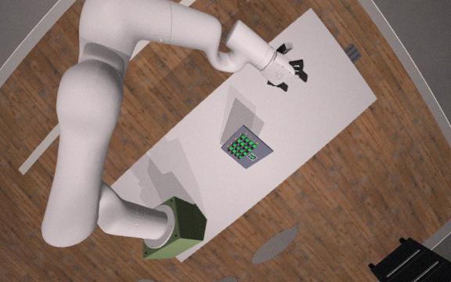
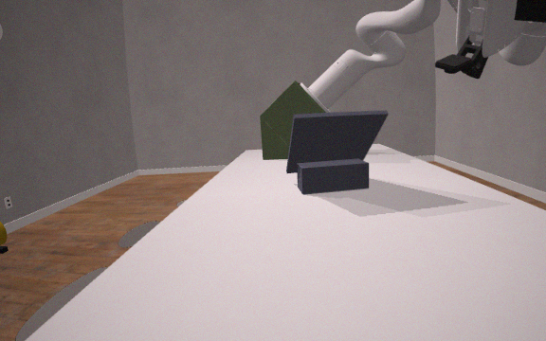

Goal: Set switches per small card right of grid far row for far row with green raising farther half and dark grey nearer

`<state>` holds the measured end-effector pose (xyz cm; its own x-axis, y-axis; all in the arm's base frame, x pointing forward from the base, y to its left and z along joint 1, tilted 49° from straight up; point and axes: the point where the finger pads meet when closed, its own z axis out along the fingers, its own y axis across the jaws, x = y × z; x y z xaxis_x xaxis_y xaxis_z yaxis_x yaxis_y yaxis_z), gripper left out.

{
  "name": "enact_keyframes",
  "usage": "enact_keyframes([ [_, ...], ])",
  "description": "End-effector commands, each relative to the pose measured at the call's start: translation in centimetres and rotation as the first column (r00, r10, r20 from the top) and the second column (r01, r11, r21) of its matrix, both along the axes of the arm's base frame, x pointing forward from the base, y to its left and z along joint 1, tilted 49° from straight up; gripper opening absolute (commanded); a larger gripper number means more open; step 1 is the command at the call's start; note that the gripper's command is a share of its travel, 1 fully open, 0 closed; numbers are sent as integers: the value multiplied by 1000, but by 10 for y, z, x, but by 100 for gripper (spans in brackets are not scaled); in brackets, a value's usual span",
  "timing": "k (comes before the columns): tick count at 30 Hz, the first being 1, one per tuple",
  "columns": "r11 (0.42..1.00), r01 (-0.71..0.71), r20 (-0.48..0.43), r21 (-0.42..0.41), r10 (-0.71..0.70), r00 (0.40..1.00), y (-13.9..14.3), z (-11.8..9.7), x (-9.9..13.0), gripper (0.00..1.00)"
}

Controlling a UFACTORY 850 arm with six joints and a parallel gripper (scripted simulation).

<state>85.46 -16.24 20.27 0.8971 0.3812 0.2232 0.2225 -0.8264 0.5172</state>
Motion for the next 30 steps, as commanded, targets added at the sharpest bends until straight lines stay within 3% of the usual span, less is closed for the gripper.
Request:
enact_keyframes([
  [1, 1000, 1, 2, 0, -1, 1000, -1, 1, 0, 100],
  [17, 1000, 1, 2, 0, -1, 1000, -1, 1, 0, 100],
  [18, 1000, 1, 2, 0, -1, 1000, -1, 1, 0, 0],
  [25, 999, 26, -19, 32, -25, 999, 8, 4, -14, 0],
  [30, 989, 94, -82, 117, -85, 993, 35, 12, -57, 0],
])
